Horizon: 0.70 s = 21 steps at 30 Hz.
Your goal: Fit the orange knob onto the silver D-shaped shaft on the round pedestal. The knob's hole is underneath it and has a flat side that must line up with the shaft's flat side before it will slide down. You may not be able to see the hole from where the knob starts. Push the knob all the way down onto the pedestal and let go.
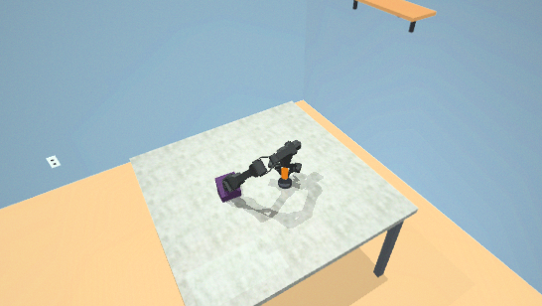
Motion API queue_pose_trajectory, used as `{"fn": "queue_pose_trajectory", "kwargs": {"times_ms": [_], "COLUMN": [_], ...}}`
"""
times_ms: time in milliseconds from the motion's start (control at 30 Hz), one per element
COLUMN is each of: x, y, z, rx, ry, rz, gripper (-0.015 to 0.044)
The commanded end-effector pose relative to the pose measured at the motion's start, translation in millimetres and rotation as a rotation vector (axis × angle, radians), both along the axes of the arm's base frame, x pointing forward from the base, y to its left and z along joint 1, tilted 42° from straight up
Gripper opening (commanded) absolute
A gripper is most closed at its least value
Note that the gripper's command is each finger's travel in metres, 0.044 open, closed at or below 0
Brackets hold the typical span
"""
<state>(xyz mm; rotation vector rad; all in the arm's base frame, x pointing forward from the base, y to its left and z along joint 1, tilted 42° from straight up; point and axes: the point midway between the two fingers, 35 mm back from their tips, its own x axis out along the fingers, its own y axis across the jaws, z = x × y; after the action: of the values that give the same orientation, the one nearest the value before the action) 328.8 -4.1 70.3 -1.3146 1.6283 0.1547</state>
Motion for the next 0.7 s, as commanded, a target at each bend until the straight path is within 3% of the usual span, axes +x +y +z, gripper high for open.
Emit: {"fn": "queue_pose_trajectory", "kwargs": {"times_ms": [0,667], "x": [0.6,0.6], "y": [-0.1,0.2], "z": [-0.5,0.9], "rx": [0.0,-0.019], "ry": [-0.001,0.139], "rz": [0.002,0.157], "gripper": [0.0,0.0]}}
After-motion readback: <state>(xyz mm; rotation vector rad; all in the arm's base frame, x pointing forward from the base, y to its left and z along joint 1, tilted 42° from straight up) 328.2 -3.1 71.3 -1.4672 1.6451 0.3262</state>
